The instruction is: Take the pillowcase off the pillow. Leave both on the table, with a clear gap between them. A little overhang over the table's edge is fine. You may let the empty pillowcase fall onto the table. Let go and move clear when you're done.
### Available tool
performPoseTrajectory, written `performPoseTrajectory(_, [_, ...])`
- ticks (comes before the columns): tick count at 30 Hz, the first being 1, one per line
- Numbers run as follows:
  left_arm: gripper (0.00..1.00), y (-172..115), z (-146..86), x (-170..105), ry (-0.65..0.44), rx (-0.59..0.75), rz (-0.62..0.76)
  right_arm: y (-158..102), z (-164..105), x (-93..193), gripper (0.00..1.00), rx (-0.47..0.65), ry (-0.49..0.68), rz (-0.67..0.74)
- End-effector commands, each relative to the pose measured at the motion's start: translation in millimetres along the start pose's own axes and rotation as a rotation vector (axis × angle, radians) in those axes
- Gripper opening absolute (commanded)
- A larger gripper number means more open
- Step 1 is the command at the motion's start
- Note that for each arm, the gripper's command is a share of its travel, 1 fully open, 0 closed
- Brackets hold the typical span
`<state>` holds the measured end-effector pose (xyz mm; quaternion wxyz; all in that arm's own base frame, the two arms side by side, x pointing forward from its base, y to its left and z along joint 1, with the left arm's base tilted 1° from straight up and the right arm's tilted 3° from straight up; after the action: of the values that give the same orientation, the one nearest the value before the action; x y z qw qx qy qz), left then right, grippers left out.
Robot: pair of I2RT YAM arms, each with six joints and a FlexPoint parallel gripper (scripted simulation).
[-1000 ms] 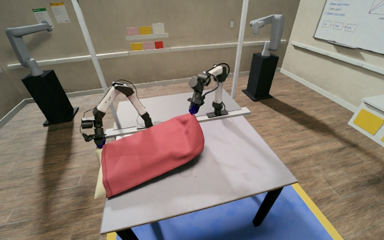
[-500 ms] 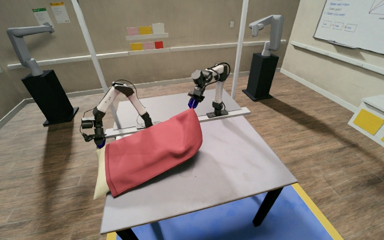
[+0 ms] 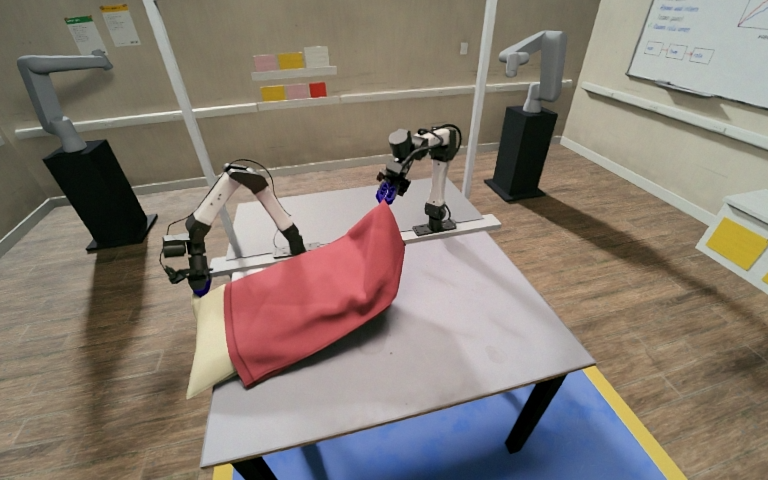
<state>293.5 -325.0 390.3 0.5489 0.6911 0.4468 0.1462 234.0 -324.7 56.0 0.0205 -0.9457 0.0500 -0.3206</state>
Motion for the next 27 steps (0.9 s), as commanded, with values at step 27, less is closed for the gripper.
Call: performPoseTrajectory(27, [0.00,126,-74,-34,-0.159,-0.491,0.183,4,0,11,0.00,-0.026,0.029,-0.050])
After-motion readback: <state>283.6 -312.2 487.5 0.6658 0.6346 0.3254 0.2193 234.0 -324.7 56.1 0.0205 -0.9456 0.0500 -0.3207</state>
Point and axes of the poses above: on each arm, the point where the finger pads meet when closed, its own z axis out along the fingers, its own x axis across the jaws, y = z × x, the point moved 2 cm from there along -z, back along the fingers, and after that the axes turned 4 degrees about z, right-handed, at the moved point
